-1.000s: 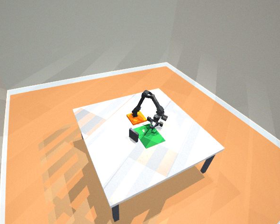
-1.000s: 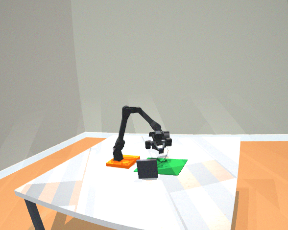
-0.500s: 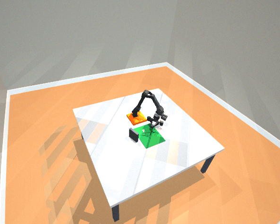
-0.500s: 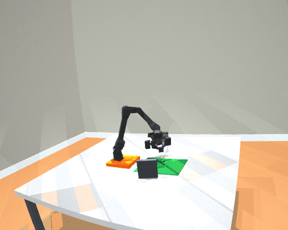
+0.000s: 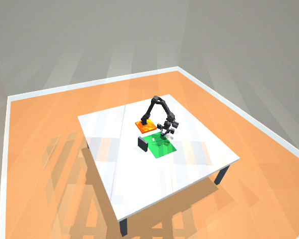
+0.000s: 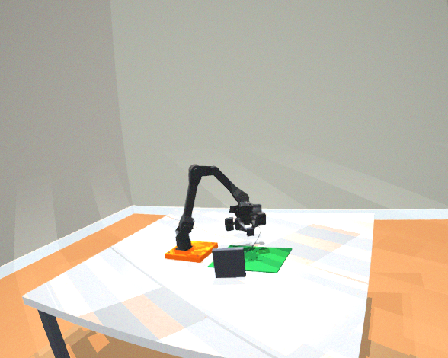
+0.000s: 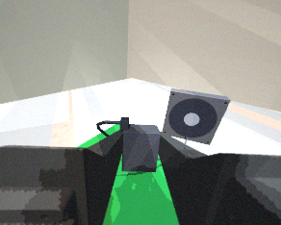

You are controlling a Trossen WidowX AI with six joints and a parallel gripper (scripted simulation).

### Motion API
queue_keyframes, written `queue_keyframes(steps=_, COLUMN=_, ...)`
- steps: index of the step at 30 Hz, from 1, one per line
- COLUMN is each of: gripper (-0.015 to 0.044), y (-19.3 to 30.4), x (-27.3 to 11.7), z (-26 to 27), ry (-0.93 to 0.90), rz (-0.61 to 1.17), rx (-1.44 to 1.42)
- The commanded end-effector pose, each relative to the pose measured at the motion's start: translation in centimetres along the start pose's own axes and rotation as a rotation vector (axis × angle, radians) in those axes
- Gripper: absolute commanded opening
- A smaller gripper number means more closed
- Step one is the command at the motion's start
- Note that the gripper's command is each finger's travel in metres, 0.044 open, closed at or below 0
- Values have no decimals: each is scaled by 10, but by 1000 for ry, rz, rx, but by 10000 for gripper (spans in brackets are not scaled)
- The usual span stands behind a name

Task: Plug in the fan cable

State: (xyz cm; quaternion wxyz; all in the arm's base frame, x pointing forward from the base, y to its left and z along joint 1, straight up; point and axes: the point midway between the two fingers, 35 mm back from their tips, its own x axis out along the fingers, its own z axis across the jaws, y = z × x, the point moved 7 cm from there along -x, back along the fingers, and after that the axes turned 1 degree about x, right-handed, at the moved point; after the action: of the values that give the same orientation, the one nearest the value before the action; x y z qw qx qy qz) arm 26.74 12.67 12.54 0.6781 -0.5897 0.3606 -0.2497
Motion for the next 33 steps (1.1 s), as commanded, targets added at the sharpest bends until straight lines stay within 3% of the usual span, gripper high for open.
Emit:
queue_keyframes(steps=1, gripper=0, y=-1, x=0, z=1, ry=-1, rz=0, rx=2)
queue_keyframes(steps=33, gripper=0, y=20, x=11, z=4, ry=0, rz=-1, rx=0)
